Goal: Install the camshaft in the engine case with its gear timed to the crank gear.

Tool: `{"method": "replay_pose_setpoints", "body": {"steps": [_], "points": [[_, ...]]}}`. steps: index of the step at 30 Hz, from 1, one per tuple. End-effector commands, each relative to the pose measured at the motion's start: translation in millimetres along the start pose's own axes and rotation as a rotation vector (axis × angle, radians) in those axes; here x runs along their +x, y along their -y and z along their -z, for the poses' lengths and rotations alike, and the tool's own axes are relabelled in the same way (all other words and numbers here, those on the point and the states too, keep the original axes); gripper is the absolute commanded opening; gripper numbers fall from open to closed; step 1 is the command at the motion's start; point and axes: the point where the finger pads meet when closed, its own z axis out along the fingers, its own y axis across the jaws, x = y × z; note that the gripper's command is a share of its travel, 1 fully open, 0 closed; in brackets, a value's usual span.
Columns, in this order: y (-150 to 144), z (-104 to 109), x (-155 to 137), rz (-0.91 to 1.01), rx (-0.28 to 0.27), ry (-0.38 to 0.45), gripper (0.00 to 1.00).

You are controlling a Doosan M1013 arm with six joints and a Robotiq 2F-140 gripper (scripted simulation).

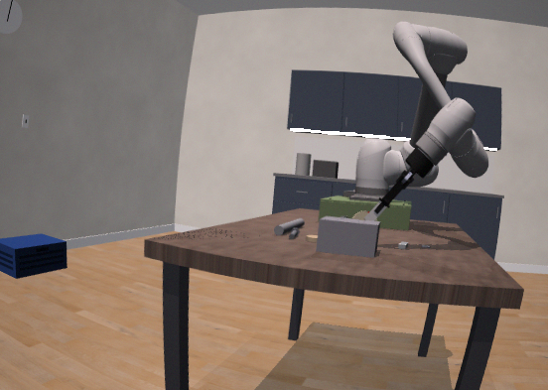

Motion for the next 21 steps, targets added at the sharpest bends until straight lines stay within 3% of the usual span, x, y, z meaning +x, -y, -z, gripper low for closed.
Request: {"method": "replay_pose_setpoints", "body": {"steps": [1, 21], "points": [[0.1, 0.1, 0.1, 0.000, 0.000, 0.000, 0.05], [5.8, 0.1, 0.1, 0.000, 0.000, 0.000, 0.05]]}}
